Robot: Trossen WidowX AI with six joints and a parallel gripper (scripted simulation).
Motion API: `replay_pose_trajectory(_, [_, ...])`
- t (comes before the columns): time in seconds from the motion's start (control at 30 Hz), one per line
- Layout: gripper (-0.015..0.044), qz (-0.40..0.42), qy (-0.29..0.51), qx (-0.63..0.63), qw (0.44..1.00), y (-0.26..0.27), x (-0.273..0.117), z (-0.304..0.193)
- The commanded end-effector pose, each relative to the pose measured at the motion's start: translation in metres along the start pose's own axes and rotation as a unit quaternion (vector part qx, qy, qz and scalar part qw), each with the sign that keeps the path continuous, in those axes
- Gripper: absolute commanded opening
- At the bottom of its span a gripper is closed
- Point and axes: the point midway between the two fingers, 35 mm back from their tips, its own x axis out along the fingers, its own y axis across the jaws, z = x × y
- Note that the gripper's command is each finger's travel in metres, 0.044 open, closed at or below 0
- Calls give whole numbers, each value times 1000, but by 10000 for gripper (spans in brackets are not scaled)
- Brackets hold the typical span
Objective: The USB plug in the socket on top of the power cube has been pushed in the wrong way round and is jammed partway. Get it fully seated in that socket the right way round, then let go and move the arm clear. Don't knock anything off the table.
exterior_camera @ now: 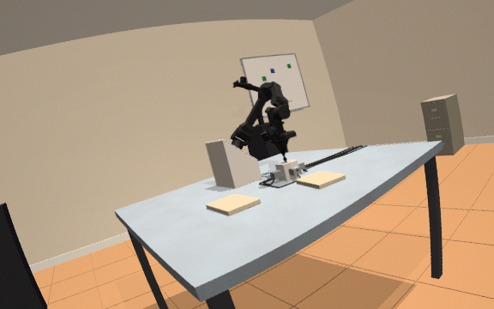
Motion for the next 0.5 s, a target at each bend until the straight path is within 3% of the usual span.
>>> replay_pose_trajectory(0.0, [0, 2, -1, -5, 1000, 2, -4, -1])
replay_pose_trajectory(0.47, [0, 2, -1, -5, 1000, 2, -13, -1])
